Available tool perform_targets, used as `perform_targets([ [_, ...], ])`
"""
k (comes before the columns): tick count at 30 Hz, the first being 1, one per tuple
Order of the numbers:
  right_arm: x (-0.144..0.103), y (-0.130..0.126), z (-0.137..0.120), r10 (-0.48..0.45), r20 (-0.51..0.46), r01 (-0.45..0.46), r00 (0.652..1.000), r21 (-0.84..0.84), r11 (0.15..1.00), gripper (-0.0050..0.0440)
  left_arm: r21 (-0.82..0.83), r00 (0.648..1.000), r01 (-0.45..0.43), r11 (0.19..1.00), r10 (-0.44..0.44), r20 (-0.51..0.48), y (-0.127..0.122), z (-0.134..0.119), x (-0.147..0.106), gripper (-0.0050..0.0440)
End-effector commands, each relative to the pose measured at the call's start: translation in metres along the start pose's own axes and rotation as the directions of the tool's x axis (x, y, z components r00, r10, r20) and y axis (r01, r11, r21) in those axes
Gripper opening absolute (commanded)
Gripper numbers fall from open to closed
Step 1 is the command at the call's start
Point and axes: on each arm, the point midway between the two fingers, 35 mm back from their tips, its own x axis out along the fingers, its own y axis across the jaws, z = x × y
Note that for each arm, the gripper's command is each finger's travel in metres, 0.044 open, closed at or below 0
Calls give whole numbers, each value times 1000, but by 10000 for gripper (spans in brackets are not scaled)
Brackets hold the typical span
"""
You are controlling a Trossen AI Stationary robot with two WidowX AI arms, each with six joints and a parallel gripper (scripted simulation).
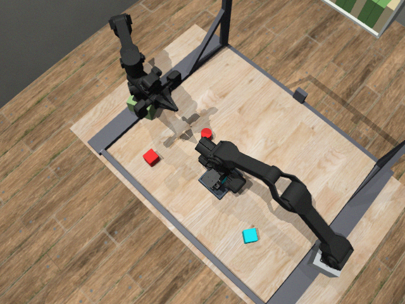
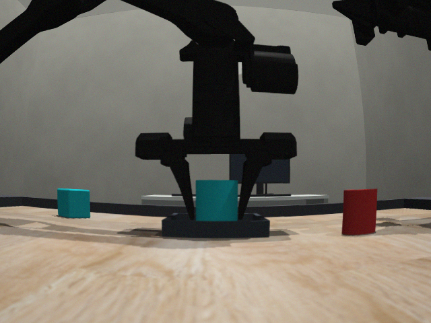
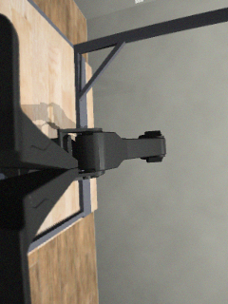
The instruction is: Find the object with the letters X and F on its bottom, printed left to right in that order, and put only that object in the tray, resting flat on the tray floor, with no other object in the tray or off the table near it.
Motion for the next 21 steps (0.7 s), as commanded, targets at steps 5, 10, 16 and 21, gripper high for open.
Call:
perform_targets([
  [5,-1,0,7,-1,15,1,1000,-4,1000,-50,0,999,32,999,-32,2,-6,0,-13,385],
  [10,-1,0,7,-1,15,1,1000,-4,1000,-50,0,999,32,999,-32,2,-6,0,-13,400],
  [16,-1,0,7,-1,15,1,1000,-4,1000,-50,0,998,60,998,-60,4,-9,1,-41,400],
  [21,-1,0,7,-1,15,1,1000,-4,1000,-50,0,998,60,998,-60,4,-8,1,-57,400],
])
